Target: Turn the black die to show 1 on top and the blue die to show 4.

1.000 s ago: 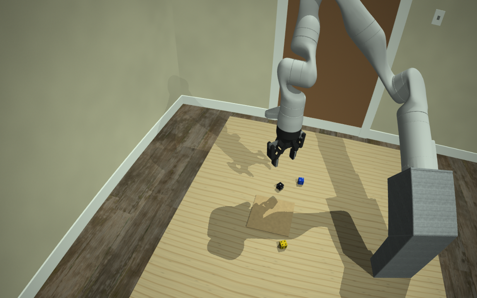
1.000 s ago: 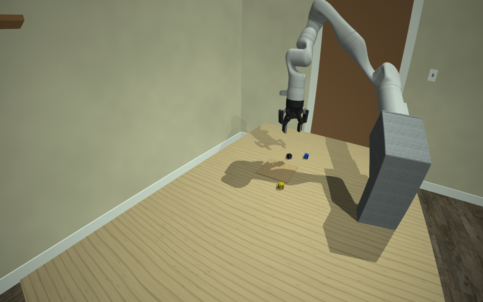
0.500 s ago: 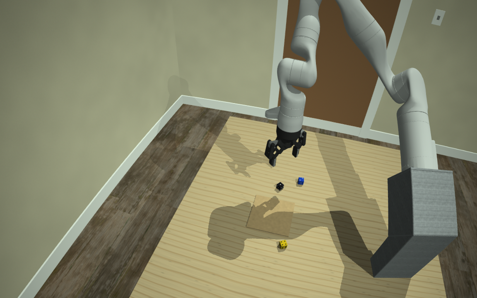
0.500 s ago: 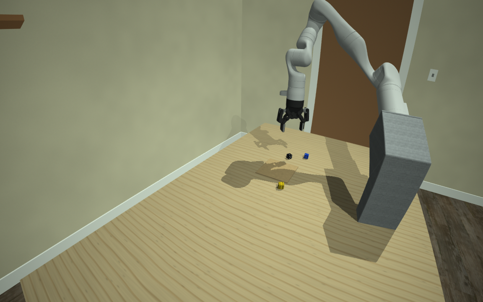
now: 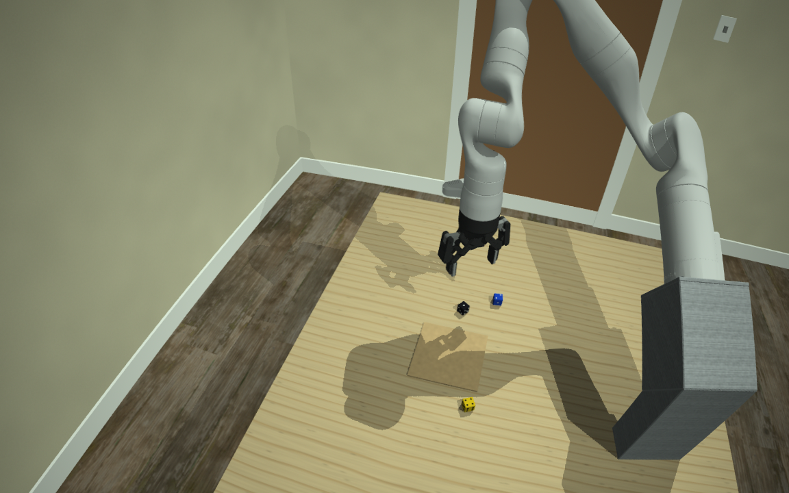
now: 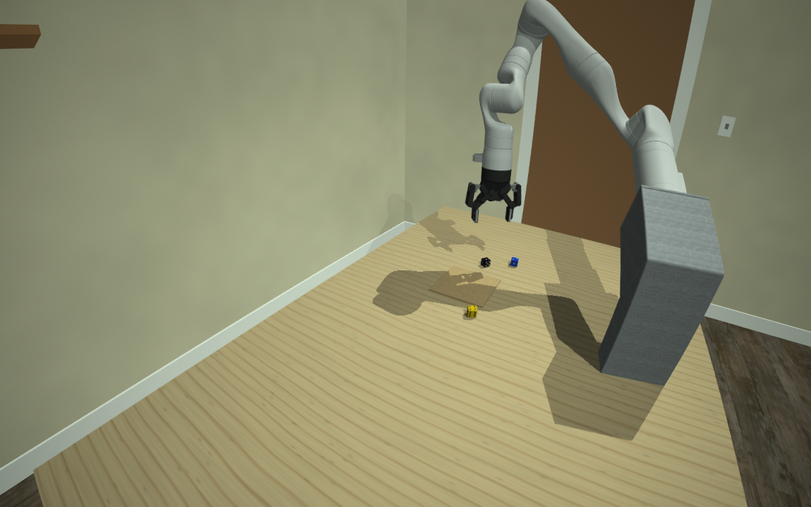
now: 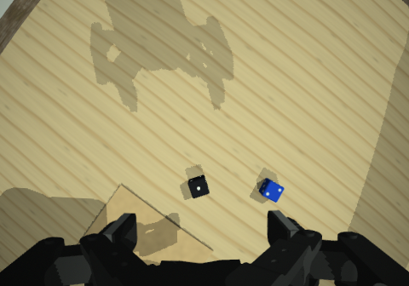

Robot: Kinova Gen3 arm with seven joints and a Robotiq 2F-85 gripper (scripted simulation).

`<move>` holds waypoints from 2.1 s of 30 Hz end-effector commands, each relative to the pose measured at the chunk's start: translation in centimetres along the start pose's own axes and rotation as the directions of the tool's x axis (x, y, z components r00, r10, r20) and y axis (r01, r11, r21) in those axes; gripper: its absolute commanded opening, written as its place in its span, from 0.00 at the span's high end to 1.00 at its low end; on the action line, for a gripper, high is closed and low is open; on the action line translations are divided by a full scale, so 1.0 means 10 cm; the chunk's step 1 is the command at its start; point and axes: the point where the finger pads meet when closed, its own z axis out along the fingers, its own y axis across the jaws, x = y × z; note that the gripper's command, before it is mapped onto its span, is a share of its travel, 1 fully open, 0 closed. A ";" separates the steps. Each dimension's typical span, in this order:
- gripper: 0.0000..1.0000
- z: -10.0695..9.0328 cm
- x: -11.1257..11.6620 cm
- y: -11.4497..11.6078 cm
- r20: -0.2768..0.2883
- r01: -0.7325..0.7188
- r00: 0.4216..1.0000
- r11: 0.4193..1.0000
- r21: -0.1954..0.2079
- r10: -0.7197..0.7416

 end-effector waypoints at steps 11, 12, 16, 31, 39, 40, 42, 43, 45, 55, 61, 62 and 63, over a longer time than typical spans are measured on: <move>0.00 0.05 -0.07 0.05 0.009 -0.198 0.980 0.980 -0.021 0.198; 0.00 0.06 -0.08 0.05 0.009 -0.223 0.975 0.974 -0.024 0.224; 0.00 0.09 -0.12 0.07 0.010 -0.332 0.943 0.943 -0.035 0.333; 0.00 0.19 -0.21 0.15 -0.011 -0.717 0.695 0.693 -0.069 0.718; 0.00 0.23 -0.25 0.17 -0.031 -0.867 0.496 0.493 -0.074 0.868; 0.00 0.24 -0.25 0.17 -0.034 -0.887 0.459 0.455 -0.074 0.888; 0.00 0.26 -0.25 0.17 -0.041 -0.924 0.380 0.376 -0.072 0.924; 0.00 0.26 -0.26 0.17 -0.045 -0.939 0.339 0.336 -0.071 0.940; 0.00 0.28 -0.26 0.17 -0.051 -0.965 0.255 0.252 -0.067 0.966; 0.00 0.32 -0.25 0.16 -0.066 -0.994 -0.093 -0.096 -0.044 0.993; 0.00 0.35 -0.23 0.14 -0.065 -0.940 -0.338 -0.340 -0.023 0.939; 0.00 0.36 -0.22 0.14 -0.064 -0.926 -0.376 -0.378 -0.020 0.924; 0.00 0.36 -0.22 0.13 -0.062 -0.910 -0.413 -0.414 -0.017 0.909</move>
